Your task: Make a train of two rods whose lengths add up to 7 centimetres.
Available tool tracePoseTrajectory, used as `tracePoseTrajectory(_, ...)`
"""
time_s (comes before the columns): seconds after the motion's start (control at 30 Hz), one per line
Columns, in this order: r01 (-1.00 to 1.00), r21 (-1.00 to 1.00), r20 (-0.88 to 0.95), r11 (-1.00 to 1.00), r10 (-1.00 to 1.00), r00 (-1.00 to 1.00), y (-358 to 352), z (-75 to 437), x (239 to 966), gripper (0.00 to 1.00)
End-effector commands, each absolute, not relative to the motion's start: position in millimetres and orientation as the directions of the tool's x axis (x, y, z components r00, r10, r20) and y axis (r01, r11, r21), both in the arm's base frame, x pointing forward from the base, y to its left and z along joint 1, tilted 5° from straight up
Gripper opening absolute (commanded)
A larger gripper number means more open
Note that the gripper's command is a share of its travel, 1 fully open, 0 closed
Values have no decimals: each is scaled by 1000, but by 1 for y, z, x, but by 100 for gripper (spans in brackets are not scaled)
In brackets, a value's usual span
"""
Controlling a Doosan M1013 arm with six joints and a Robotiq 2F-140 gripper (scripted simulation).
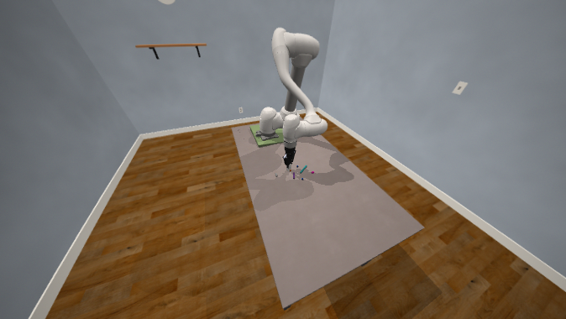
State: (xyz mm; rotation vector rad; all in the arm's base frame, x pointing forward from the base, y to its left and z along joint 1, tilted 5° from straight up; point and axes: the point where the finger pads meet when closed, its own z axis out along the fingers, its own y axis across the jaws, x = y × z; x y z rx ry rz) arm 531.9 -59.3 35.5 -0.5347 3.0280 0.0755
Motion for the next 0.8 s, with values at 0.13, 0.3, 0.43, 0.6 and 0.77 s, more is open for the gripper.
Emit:
tracePoseTrajectory(0.13, -344, 37, -73, 938, -340, -937, -59, 35, 532, 3)
tracePoseTrajectory(0.3, -344, 37, -73, 938, -340, -937, -59, 39, 532, 3)
tracePoseTrajectory(0.43, -344, 37, -73, 938, -340, -937, -60, 54, 531, 3)
tracePoseTrajectory(0.6, -344, 37, -73, 938, -340, -937, -62, 74, 530, 3)
tracePoseTrajectory(0.77, -344, 37, -73, 938, -340, -937, -64, 112, 528, 3)
